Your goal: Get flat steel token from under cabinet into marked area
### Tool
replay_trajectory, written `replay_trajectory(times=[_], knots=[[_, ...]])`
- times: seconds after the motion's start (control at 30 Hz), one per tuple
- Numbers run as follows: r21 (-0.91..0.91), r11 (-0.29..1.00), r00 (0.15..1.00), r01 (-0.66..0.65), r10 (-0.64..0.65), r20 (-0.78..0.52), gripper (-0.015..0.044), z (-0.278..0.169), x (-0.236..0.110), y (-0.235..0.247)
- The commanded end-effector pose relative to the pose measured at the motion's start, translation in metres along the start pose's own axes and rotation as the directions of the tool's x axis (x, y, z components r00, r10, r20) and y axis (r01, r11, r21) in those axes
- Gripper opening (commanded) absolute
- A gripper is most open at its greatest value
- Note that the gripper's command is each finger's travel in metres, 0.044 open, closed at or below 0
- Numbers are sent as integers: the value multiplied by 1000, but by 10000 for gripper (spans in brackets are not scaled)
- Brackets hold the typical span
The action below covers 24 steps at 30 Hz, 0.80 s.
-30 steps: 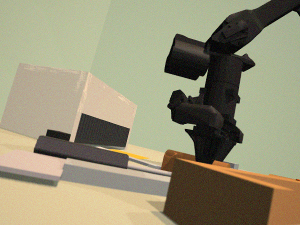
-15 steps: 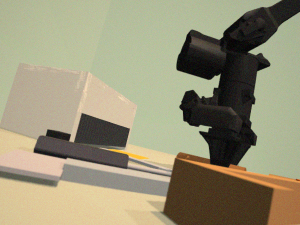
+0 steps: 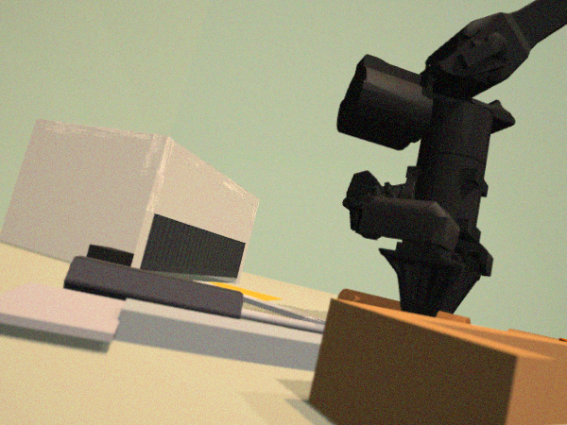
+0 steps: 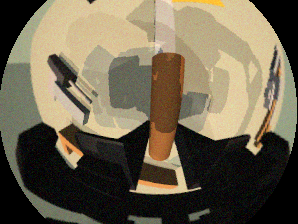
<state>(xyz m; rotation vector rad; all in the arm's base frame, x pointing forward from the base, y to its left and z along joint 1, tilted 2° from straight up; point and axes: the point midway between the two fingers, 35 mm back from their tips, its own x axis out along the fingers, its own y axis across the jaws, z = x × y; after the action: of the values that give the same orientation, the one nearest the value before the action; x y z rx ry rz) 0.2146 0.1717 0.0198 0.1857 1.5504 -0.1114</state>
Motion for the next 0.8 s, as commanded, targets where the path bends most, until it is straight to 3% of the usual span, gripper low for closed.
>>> replay_trajectory(times=[0.0,0.77], knots=[[39,999,1000,0,0,-1,0,0,-1,0],[191,982,1000,2,-1,-2,0,1,-2,-2]])
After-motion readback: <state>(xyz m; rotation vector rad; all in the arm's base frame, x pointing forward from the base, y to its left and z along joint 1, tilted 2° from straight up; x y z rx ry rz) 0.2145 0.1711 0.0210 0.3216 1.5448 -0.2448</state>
